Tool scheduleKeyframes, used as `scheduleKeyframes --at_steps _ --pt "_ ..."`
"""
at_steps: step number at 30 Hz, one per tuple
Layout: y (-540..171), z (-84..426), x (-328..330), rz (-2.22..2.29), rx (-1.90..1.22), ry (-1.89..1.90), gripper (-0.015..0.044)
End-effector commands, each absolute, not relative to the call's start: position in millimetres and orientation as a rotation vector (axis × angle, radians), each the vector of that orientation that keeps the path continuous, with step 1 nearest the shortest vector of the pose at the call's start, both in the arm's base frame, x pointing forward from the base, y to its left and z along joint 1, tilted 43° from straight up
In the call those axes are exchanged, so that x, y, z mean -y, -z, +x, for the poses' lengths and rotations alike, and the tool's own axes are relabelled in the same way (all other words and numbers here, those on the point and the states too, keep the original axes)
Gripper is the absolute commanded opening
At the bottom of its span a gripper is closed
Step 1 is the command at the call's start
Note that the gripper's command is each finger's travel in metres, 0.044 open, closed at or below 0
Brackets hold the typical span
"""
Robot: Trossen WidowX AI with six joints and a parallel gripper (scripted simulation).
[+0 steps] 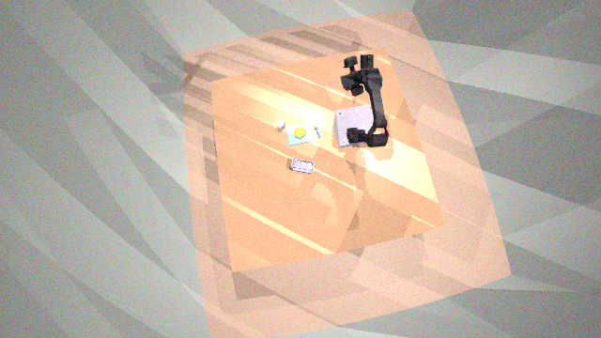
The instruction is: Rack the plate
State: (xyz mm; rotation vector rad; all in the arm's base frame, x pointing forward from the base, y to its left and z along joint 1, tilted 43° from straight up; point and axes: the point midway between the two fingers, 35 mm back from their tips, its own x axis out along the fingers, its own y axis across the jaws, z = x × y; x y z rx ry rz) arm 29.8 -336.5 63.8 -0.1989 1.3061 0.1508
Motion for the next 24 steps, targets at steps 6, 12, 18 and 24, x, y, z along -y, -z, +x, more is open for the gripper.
scheduleKeyframes --at_steps 6,12,18,24 --pt "-51.6 119.1 310.3 -0.066 -1.245 -0.294 0.04" --pt "-41.5 175.0 277.0 0.083 -1.26 -0.384 0.04" --pt "-32.2 223.5 234.1 0.239 -1.316 -0.467 0.04" --pt "-24.5 268.2 180.7 0.397 -1.395 -0.557 0.04"
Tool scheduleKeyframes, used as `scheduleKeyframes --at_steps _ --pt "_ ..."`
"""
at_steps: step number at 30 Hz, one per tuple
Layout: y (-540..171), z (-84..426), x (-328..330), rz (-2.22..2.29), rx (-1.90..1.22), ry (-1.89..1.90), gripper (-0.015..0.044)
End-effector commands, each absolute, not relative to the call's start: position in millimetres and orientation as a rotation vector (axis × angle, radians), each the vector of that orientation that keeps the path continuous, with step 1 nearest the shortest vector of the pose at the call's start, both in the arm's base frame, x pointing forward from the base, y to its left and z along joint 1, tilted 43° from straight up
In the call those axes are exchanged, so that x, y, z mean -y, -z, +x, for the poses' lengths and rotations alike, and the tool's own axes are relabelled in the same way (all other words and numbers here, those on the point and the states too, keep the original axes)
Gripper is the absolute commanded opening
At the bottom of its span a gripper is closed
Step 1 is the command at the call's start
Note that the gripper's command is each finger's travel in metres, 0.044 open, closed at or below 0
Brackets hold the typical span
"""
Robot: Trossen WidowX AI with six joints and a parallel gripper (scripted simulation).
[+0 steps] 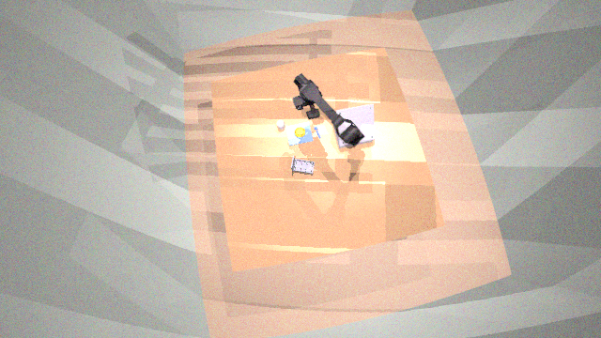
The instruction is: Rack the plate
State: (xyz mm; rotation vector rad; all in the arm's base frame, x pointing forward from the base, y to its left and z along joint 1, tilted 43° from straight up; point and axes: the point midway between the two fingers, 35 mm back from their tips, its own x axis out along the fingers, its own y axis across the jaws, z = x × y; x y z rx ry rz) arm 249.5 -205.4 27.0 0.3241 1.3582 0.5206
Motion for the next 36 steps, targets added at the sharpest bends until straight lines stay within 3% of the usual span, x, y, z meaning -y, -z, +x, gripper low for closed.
scheduleKeyframes --at_steps 1,6,12,19,36 --pt "-23.3 274.5 171.0 0.422 -1.413 -0.57 0.04" --pt "-18.3 297.9 127.0 0.53 -1.506 -0.619 0.04" --pt "-15.5 299.6 123.3 0.534 -1.51 -0.62 0.04" --pt "64.6 310.8 51.8 0.536 -1.506 -0.623 0.04" --pt "77.9 307.0 43.5 0.536 -1.506 -0.623 0.04"
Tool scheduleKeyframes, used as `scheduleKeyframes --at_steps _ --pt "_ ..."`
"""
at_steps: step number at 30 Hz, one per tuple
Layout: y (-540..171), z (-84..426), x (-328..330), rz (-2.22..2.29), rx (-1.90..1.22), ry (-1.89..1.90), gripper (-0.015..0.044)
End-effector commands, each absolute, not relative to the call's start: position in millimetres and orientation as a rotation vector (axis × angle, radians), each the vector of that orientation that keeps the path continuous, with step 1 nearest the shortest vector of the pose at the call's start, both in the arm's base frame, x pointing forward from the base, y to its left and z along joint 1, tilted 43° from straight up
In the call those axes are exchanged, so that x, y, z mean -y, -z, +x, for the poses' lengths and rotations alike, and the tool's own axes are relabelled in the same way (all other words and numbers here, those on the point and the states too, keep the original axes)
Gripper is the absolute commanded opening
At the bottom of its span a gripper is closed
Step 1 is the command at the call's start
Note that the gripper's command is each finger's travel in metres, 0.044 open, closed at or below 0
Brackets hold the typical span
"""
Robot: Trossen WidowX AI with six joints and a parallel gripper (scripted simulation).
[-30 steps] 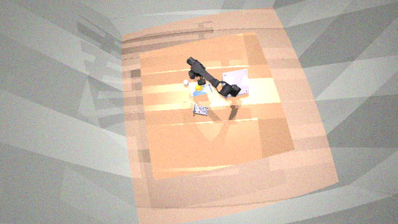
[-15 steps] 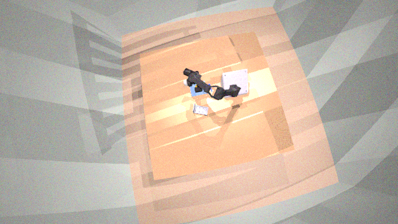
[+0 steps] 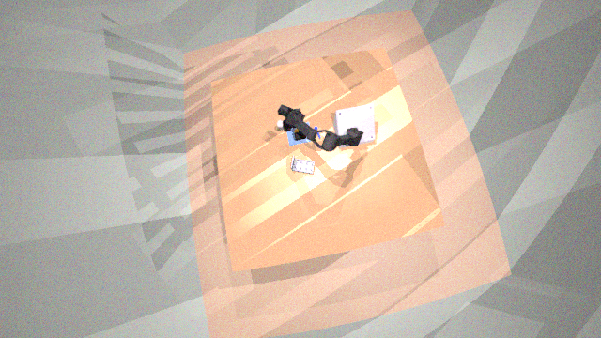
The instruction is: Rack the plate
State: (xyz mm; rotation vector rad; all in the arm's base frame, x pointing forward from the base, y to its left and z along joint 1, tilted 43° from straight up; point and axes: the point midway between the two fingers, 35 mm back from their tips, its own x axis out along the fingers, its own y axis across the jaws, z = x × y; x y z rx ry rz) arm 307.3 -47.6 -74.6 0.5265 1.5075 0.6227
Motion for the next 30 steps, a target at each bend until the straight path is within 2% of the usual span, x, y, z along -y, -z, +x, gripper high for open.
scheduleKeyframes --at_steps 1,30 --pt "79.1 307.0 42.4 0.536 -1.506 -0.623 0.04" --pt "112.9 302.7 11.8 0.538 -1.506 -0.626 0.04"
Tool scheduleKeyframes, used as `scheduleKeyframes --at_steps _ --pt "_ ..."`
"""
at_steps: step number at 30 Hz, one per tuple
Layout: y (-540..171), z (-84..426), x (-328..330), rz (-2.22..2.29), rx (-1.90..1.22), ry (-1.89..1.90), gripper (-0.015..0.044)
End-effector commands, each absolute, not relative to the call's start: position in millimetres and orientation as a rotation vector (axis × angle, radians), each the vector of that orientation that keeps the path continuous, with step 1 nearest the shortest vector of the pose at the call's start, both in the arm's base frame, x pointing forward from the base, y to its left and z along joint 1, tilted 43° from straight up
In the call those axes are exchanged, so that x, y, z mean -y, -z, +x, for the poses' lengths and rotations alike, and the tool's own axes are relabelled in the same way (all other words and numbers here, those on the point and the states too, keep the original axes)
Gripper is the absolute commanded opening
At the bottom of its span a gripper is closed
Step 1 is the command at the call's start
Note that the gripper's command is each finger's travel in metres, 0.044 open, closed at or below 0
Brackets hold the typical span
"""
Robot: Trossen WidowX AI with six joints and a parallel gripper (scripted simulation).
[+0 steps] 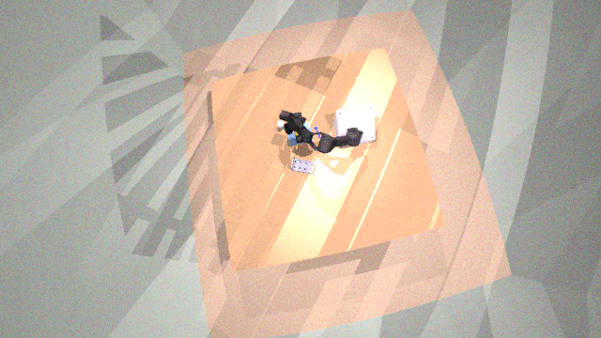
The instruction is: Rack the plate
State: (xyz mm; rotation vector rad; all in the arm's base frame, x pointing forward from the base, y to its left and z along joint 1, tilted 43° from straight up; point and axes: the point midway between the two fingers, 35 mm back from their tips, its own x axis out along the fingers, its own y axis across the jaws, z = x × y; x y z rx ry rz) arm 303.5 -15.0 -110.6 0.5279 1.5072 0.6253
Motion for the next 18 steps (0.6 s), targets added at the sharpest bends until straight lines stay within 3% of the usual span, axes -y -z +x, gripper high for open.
scheduleKeyframes --at_steps 1,9,18 --pt "113.1 302.7 11.6 0.538 -1.506 -0.626 0.04" --pt "113.1 302.7 11.6 0.538 -1.506 -0.626 0.0383" --pt "113.1 302.7 11.6 0.538 -1.506 -0.626 0.0323"
